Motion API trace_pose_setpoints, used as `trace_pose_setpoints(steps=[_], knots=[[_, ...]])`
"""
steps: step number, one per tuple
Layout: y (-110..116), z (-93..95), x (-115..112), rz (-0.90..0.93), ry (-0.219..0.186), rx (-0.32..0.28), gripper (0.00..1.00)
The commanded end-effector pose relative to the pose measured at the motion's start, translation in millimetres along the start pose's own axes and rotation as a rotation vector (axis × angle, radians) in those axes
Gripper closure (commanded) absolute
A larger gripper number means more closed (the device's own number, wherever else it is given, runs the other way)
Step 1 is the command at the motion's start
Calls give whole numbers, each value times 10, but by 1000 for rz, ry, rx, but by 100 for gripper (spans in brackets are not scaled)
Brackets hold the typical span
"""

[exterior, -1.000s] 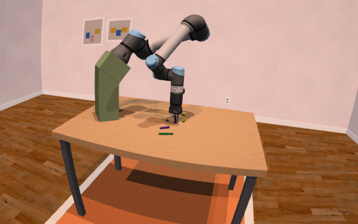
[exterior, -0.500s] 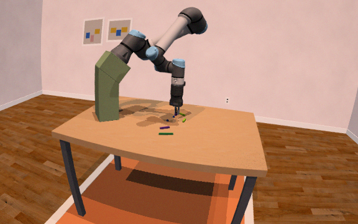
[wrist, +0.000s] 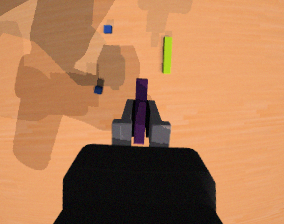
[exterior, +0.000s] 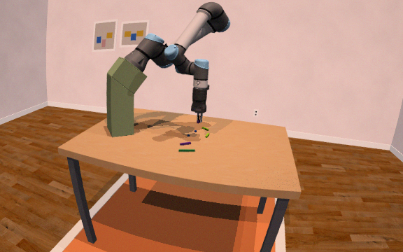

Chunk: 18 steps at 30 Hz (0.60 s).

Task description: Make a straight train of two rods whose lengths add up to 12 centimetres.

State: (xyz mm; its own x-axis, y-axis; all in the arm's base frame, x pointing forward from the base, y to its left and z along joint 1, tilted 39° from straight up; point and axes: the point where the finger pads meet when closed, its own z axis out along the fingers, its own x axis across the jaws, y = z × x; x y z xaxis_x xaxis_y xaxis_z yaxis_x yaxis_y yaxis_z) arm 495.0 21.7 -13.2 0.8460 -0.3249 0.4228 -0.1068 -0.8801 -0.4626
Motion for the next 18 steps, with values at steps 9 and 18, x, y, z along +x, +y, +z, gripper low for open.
trace_pose_setpoints(steps=[9, 18], knots=[[2, -52, -8, 1, -3, 2, 76], [76, -49, 15, 75, -3, 1, 76]])
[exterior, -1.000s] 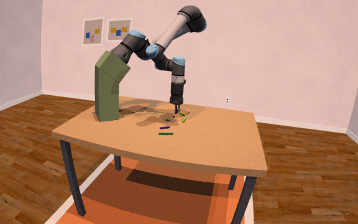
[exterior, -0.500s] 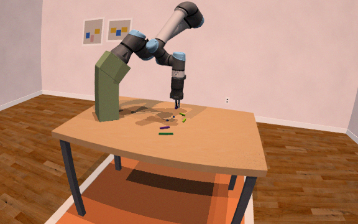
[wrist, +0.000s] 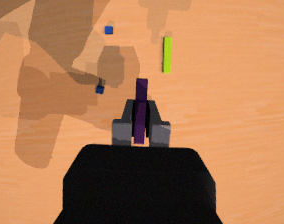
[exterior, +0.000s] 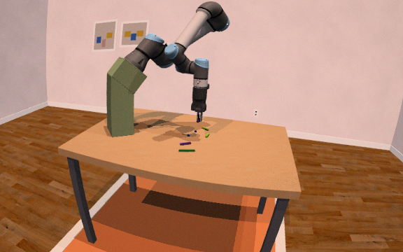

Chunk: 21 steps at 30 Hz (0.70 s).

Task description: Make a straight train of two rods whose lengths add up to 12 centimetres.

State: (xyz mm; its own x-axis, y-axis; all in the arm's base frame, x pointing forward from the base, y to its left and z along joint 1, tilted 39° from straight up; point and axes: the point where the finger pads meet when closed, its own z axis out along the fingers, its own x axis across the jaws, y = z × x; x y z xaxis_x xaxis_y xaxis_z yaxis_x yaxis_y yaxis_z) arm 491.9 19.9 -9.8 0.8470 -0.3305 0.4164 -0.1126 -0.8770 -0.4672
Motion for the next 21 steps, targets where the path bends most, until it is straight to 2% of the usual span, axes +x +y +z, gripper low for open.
trace_pose_setpoints(steps=[1, 21], knots=[[105, -1, 33, 100, 1, -1, 76], [623, -14, 128, 643, 2, 0, 76]])
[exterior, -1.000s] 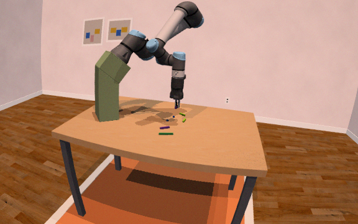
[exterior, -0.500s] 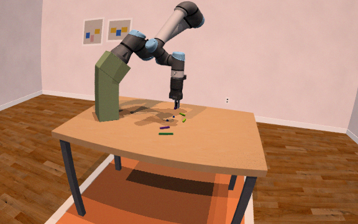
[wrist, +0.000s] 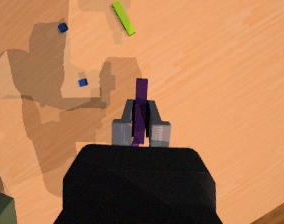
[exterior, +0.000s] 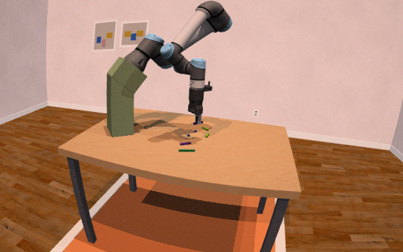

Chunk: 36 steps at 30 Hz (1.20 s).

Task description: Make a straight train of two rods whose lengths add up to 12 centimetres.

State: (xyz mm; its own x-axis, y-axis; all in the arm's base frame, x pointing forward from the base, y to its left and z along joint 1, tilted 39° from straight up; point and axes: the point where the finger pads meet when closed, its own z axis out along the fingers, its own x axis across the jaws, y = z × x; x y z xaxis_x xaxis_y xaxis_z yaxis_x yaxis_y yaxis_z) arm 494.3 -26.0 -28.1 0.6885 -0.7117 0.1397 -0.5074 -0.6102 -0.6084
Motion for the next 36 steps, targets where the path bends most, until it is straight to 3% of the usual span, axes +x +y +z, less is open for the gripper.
trace_pose_setpoints(steps=[1, 7, 24, 36], knots=[[105, -8, 95, 140, 2, 2, 76], [200, -13, 153, 253, 2, 4, 76], [196, -9, 148, 256, 1, 3, 76], [189, 173, 151, 254, 1, 2, 76]])
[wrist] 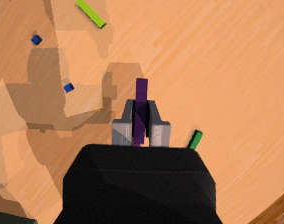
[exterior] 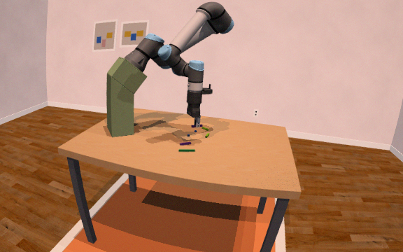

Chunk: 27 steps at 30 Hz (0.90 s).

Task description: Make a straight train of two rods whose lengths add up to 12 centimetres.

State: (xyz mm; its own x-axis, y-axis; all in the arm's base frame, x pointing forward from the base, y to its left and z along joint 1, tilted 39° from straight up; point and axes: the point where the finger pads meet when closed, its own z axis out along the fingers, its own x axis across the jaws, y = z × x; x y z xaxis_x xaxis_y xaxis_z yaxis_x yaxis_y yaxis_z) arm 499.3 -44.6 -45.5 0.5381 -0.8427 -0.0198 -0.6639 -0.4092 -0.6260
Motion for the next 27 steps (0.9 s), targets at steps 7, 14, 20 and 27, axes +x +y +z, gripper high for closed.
trace_pose_setpoints(steps=[7, 14, 20, 27], knots=[[-13, 356, 6, -2, 2, 0, 76], [-19, 639, 6, -2, 2, 0, 76], [-21, 742, 5, -2, 2, 0, 76], [-22, 789, 5, -2, 2, 0, 76]])
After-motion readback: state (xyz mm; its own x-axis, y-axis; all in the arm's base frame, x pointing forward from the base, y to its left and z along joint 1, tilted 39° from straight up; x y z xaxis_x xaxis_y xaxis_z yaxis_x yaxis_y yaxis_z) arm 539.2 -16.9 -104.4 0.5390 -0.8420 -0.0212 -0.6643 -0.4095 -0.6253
